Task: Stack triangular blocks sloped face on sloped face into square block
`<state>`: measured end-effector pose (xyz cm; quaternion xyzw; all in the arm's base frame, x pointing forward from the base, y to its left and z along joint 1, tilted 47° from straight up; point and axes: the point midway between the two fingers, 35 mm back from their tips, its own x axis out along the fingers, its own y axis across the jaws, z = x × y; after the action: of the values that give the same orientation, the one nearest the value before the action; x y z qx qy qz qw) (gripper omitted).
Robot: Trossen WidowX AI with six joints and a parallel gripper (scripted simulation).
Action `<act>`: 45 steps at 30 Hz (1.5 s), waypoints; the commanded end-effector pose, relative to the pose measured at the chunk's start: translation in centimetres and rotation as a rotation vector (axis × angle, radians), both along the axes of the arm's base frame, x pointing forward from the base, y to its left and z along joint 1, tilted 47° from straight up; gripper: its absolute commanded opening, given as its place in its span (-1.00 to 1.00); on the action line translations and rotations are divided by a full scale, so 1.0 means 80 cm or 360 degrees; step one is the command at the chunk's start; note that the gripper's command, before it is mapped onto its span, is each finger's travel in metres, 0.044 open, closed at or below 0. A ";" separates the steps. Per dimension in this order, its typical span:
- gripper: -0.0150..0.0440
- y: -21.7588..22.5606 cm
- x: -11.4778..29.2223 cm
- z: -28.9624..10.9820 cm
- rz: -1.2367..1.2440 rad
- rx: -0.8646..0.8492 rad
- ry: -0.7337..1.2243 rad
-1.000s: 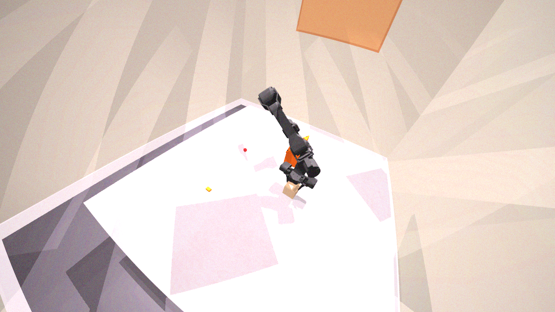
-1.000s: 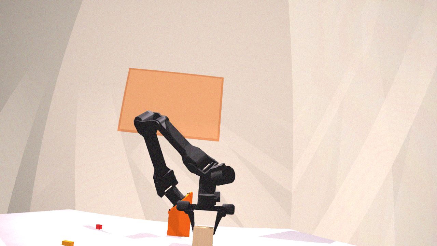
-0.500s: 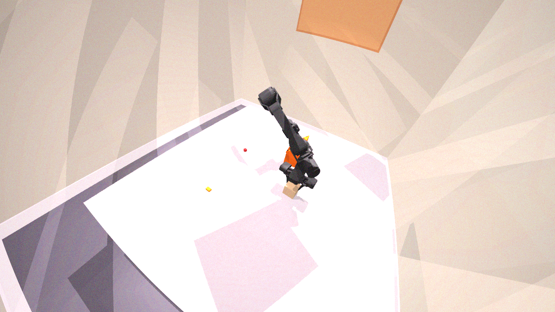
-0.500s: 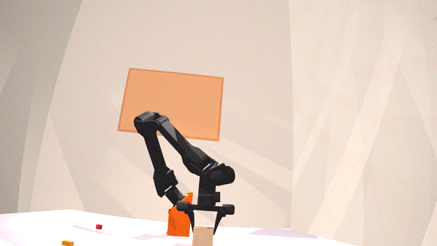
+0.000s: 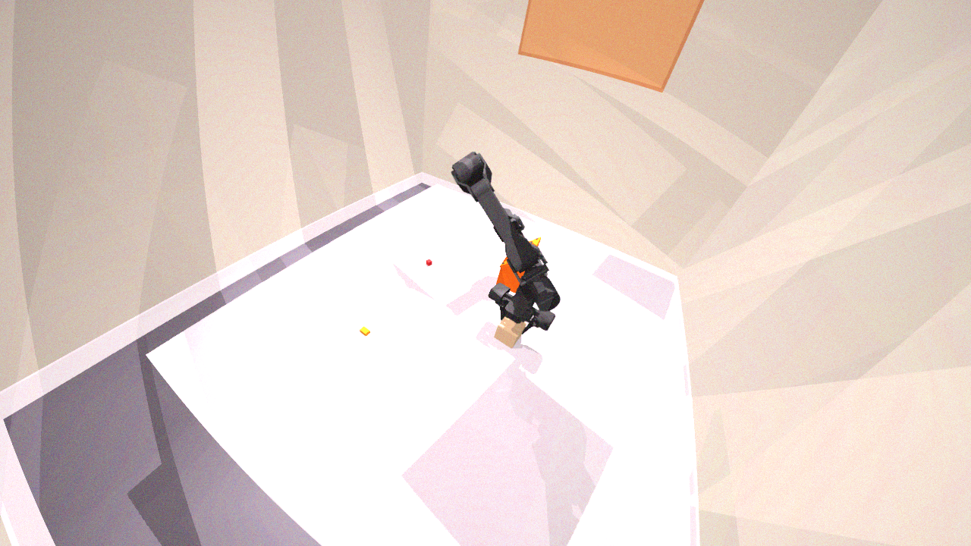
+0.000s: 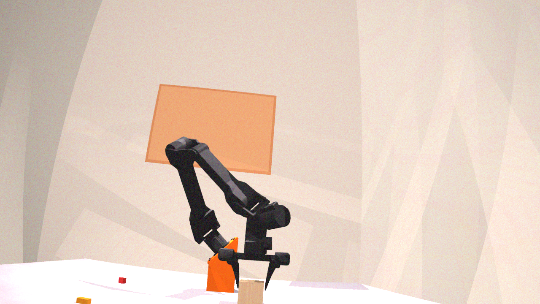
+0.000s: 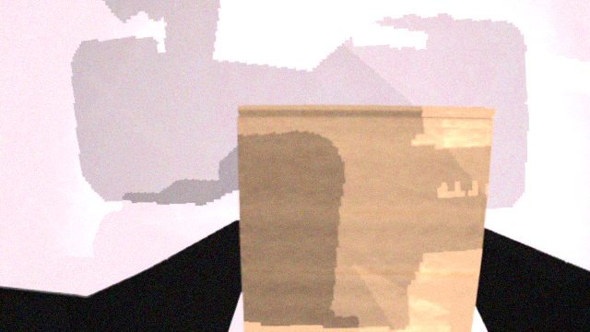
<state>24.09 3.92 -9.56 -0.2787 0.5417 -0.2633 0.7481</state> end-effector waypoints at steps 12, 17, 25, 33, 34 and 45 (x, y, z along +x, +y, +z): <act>1.00 0.020 -0.003 0.013 0.0004 0.0011 0.0004; 1.00 0.089 -0.032 0.080 0.0002 0.0013 0.0008; 1.00 0.097 -0.038 0.091 0.0000 0.0007 0.0006; 1.00 0.094 -0.036 0.085 0.0024 0.0000 0.0008; 1.00 0.094 -0.036 0.085 0.0024 0.0000 0.0008; 1.00 0.094 -0.036 0.085 0.0024 0.0000 0.0008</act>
<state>21.26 11.47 -2.72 -0.2812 0.5413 -0.2584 0.7491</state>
